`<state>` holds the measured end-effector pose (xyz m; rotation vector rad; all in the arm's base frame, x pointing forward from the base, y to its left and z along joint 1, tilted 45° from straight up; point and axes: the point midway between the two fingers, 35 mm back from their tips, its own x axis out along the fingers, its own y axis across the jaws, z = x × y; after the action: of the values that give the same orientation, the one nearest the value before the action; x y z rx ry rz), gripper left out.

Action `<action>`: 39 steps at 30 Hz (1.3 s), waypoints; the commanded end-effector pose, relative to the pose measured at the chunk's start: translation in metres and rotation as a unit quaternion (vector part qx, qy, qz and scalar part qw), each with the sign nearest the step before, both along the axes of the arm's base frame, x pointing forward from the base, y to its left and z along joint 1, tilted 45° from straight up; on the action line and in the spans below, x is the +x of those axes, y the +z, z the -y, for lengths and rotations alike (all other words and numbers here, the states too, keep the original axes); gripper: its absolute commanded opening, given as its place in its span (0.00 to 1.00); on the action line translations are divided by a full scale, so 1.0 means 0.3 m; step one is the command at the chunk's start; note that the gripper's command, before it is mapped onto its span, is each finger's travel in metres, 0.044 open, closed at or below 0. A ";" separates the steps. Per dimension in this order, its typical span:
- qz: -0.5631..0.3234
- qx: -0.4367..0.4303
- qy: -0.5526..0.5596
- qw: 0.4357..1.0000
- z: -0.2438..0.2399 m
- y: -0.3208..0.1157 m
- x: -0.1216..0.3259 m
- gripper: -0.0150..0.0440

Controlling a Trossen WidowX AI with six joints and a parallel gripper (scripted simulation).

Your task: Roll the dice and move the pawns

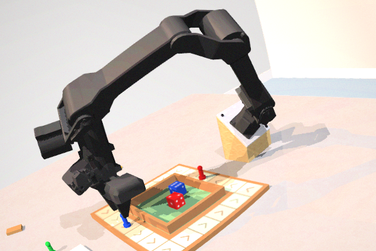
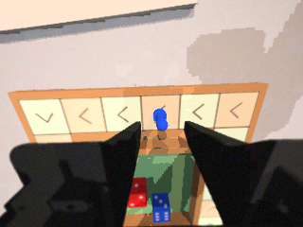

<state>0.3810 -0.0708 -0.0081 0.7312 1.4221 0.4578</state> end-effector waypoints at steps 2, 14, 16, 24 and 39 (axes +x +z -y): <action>-0.005 0.004 0.000 1.000 -0.024 -0.025 -0.001 0.59; -0.004 0.004 0.000 1.000 -0.061 -0.062 0.003 0.55; -0.004 0.004 0.000 1.000 -0.061 -0.062 0.003 0.46; -0.004 0.004 0.000 1.000 -0.061 -0.062 0.003 0.30; -0.005 0.001 -0.001 1.000 0.057 0.037 0.013 0.25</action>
<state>0.3855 -0.0789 -0.0023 0.7379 1.4262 0.4562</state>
